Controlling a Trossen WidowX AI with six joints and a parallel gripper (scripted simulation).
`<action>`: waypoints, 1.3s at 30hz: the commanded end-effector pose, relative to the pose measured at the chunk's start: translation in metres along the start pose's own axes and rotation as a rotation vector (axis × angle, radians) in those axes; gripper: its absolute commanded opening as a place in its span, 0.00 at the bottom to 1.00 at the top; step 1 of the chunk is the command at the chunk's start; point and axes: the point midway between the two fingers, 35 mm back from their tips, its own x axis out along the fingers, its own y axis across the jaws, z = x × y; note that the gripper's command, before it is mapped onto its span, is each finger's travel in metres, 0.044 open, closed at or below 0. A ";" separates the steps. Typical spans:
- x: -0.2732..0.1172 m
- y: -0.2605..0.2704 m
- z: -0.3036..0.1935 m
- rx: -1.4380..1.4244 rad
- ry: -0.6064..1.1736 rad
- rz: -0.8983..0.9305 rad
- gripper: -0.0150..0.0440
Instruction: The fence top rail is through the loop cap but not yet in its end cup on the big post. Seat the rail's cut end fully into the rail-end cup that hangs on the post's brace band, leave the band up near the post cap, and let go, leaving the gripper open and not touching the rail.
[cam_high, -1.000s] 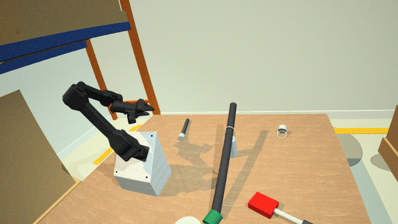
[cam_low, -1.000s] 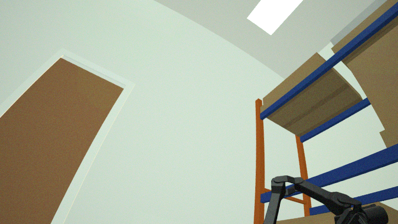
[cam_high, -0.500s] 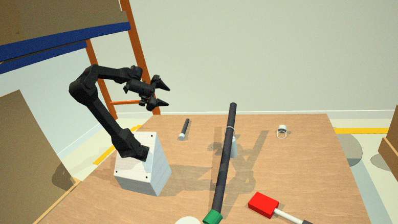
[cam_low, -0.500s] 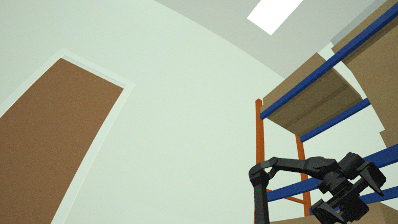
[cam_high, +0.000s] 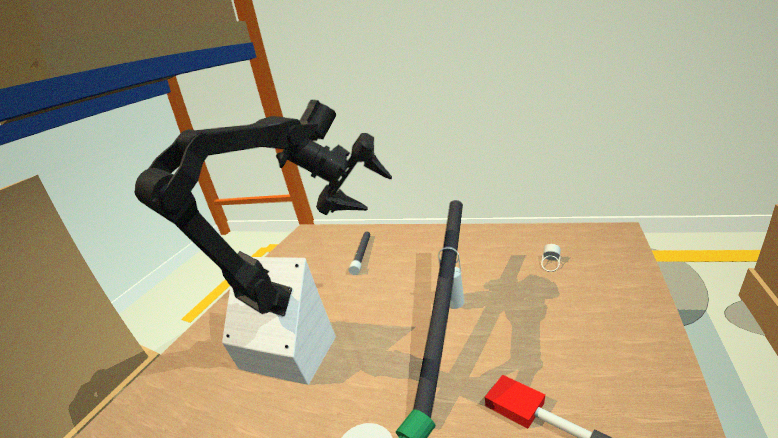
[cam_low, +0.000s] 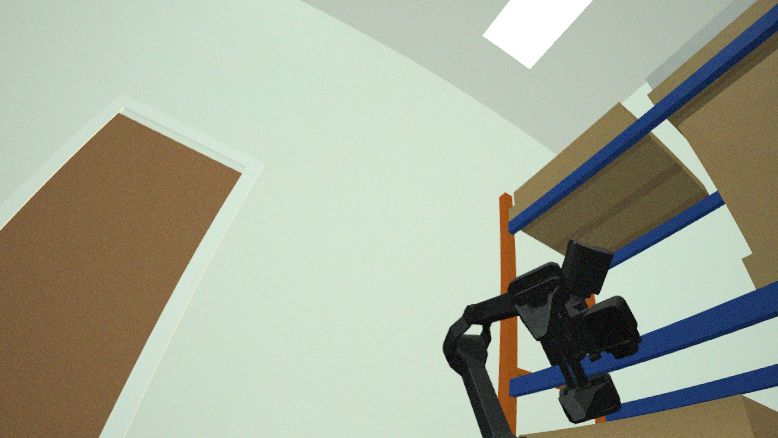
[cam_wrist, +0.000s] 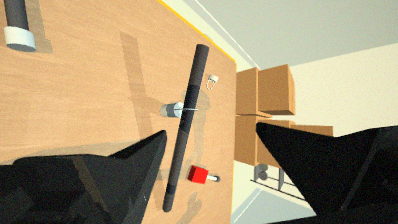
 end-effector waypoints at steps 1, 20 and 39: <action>0.026 -0.022 -0.064 0.495 0.110 0.028 1.00; 0.060 -0.022 -0.248 1.757 0.489 -0.167 1.00; 0.058 -0.023 -0.312 1.215 0.521 -0.033 1.00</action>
